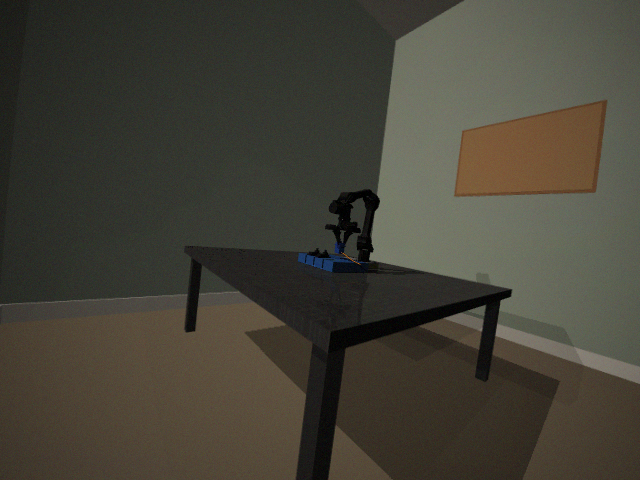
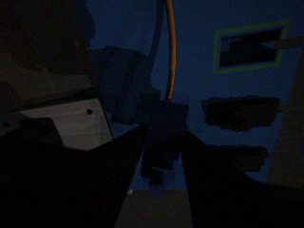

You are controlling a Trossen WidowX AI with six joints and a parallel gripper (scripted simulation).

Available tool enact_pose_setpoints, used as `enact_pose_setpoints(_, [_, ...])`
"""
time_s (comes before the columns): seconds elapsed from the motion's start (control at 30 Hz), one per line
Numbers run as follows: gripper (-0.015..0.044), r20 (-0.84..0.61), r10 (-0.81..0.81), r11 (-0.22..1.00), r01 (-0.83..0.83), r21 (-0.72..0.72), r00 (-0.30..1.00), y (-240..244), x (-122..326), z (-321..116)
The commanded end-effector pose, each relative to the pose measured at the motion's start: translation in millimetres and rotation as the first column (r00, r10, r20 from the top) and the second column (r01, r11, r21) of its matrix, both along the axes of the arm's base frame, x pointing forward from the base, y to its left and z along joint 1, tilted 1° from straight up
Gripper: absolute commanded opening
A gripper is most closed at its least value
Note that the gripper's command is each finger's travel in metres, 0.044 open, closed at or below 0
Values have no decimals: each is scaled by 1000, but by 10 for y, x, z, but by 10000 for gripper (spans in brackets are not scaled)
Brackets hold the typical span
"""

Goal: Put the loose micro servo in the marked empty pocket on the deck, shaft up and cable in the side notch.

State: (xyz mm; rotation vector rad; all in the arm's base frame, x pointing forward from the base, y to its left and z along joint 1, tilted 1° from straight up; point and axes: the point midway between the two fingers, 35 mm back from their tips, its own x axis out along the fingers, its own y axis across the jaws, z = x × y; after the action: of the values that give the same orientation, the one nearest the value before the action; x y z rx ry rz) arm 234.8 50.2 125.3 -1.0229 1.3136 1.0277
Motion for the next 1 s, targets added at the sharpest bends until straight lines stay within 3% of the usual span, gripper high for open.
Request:
enact_pose_setpoints(0.0, [0,9,-2,1000,2,4,1000,202,7,20])
enact_pose_setpoints(0.47, [0,9,-36,999,36,8,999,533,-10,24])
enact_pose_setpoints(0.97, [0,2,-511,860,511,11,860,533,-10,24])
